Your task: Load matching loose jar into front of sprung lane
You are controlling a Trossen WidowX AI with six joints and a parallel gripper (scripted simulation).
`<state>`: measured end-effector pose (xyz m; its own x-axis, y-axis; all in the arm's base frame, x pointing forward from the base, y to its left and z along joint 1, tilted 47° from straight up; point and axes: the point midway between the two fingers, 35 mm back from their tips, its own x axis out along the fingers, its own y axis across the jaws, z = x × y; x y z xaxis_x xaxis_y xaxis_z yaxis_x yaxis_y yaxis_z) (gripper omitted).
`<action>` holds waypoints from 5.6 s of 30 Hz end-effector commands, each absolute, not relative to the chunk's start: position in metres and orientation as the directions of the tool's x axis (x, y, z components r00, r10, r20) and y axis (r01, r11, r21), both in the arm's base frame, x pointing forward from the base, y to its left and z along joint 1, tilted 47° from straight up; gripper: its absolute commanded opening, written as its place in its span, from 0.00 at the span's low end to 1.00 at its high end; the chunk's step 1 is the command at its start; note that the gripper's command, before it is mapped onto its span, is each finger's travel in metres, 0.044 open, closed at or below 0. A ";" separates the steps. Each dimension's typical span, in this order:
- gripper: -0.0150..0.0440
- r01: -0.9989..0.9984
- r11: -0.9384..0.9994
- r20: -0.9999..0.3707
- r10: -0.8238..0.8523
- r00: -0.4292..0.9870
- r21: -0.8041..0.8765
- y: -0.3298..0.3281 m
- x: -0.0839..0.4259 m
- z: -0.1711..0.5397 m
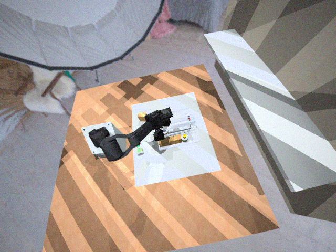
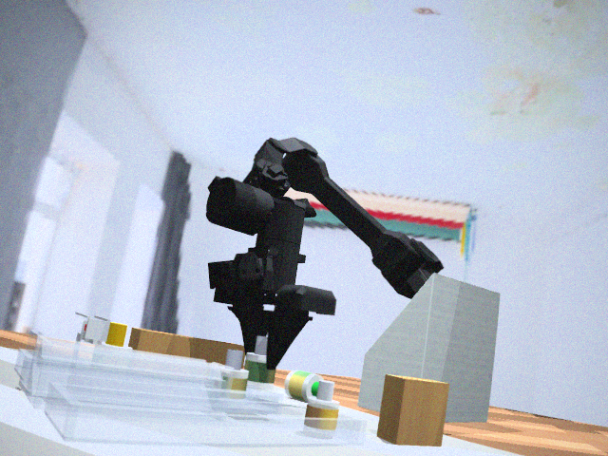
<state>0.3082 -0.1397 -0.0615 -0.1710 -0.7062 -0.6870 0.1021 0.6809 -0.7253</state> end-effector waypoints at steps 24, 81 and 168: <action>0.25 0.119 0.675 -0.685 -0.714 -0.148 -0.729 -0.138 0.317 -0.060; 0.25 0.119 0.675 -0.685 -0.714 -0.148 -0.729 -0.143 0.321 -0.063; 0.25 0.119 0.674 -0.684 -0.714 -0.148 -0.729 -0.158 0.313 -0.078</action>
